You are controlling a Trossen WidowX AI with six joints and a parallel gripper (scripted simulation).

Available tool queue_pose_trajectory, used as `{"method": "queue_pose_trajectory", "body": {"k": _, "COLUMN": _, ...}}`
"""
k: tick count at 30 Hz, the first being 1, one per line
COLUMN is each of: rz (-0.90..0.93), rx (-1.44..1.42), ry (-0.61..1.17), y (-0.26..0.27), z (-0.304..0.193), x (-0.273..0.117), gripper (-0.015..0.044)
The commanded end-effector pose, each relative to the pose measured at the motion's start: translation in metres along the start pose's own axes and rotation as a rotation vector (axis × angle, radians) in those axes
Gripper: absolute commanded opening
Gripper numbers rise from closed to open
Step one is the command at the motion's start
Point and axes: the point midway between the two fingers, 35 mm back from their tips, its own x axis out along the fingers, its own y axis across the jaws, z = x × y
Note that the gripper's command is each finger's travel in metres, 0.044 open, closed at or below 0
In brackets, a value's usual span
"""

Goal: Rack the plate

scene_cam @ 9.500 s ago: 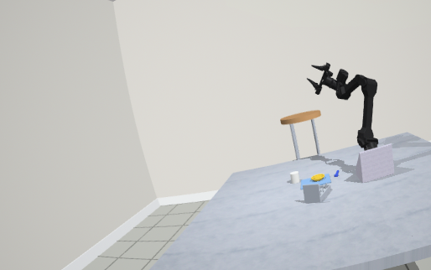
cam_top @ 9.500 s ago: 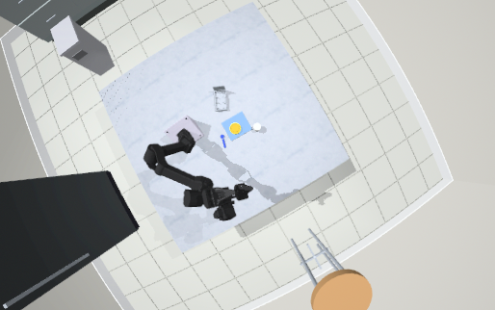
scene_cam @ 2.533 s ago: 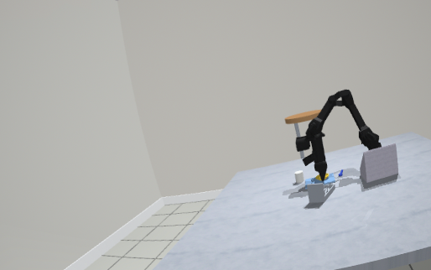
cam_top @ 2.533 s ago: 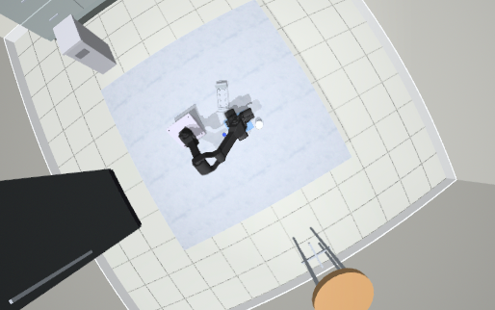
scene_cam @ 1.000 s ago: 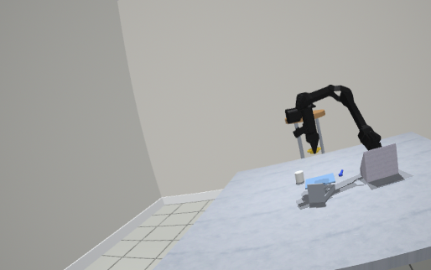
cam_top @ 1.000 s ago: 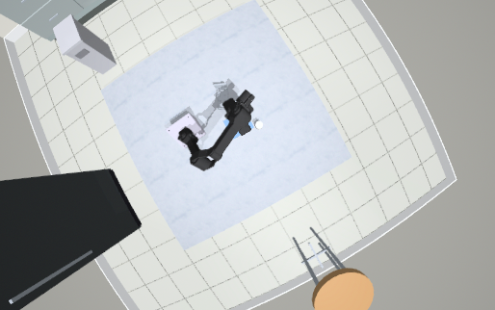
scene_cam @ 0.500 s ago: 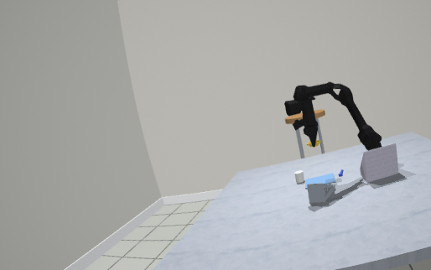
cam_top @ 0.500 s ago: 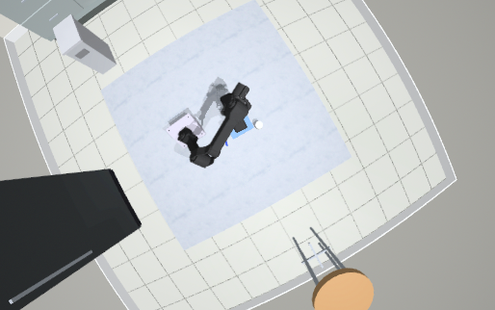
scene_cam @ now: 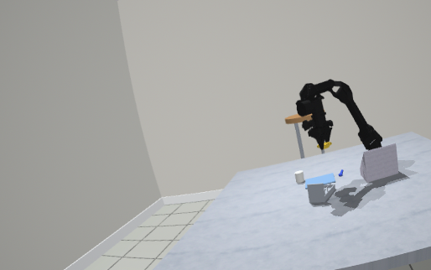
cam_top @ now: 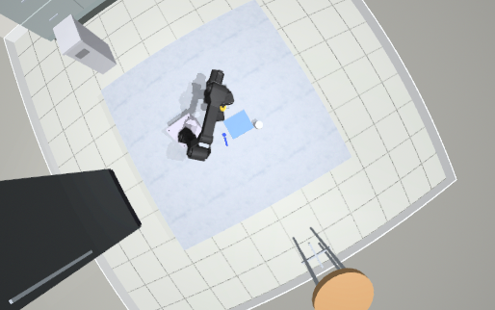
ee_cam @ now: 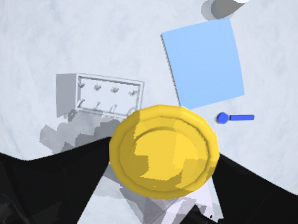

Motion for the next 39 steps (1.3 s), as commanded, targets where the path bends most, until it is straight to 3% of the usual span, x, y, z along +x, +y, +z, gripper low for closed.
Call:
{"method": "queue_pose_trajectory", "body": {"k": 1, "rz": 0.002, "rx": 0.016, "ry": 0.008, "y": 0.001, "z": -0.002, "x": 0.001, "gripper": 0.0}}
{"method": "queue_pose_trajectory", "body": {"k": 22, "rz": 0.25, "rx": -0.339, "ry": 0.289, "y": 0.012, "z": -0.016, "x": 0.057, "gripper": 0.0}}
{"method": "queue_pose_trajectory", "body": {"k": 39, "rz": 0.585, "rx": -0.603, "ry": 0.339, "y": 0.022, "z": -0.023, "x": 0.091, "gripper": 0.0}}
